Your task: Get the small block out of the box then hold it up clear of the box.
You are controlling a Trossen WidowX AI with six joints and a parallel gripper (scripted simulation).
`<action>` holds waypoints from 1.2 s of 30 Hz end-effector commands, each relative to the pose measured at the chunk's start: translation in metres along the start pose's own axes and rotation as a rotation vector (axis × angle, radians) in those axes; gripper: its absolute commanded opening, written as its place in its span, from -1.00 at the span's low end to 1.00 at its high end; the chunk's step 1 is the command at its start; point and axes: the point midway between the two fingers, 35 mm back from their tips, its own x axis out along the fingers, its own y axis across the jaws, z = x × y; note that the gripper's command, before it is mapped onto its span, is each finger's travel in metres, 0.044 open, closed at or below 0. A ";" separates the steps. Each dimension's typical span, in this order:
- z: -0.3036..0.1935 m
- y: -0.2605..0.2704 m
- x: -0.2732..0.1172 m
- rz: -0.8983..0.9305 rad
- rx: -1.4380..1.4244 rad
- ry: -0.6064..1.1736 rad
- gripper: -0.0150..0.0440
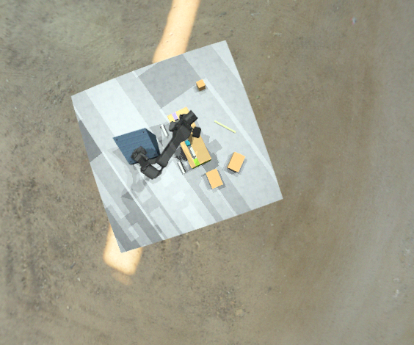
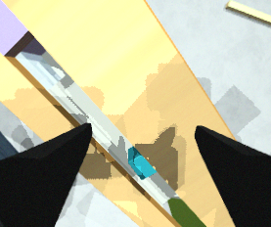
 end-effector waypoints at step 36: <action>-0.058 0.063 0.008 -0.002 -0.711 0.456 0.86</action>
